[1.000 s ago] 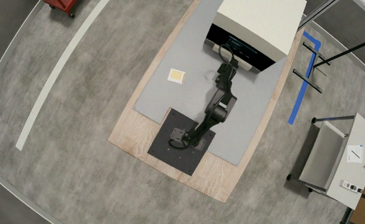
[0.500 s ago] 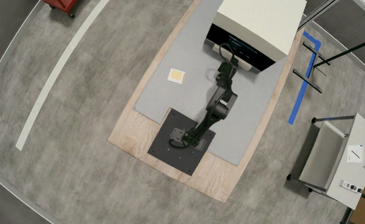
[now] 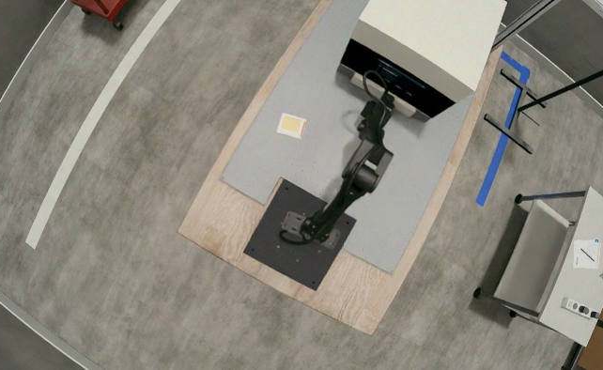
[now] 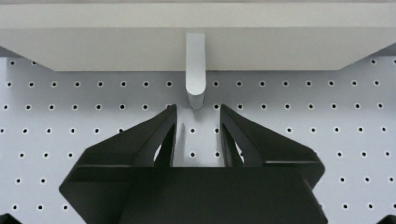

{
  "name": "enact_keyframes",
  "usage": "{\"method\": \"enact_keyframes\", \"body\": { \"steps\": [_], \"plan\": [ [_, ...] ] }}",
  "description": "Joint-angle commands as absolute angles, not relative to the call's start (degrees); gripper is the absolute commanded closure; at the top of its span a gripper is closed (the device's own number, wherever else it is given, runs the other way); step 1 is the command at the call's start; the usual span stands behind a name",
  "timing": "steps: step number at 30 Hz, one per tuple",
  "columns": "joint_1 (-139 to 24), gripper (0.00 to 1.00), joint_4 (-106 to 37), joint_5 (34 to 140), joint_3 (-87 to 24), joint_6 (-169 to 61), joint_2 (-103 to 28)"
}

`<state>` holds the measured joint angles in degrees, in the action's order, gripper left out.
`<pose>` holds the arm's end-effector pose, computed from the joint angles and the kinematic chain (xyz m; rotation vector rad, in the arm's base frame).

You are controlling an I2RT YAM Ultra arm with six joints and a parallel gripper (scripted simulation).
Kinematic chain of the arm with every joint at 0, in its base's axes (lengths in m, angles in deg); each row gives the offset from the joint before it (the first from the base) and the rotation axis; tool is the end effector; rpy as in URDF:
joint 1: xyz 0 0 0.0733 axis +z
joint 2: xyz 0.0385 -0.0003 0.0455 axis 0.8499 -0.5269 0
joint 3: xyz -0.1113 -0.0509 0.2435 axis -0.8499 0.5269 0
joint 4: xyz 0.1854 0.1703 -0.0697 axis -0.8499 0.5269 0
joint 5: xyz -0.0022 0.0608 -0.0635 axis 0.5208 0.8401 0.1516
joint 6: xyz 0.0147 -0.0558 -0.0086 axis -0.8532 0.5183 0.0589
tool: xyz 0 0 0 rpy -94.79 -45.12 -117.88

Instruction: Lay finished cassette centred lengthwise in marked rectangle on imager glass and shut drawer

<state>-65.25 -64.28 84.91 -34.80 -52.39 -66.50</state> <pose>0.4429 -0.0550 0.0381 0.1292 2.4195 -0.1038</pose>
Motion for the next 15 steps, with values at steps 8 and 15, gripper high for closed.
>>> {"method": "enact_keyframes", "body": {
  "steps": [8,15],
  "plan": [
    [-65.6,0.65,-65.5,85.5,-38.7,-51.9,-68.9],
    [-65.7,0.65,-65.4,85.5,-40.6,-51.9,-70.7]
  ]
}}
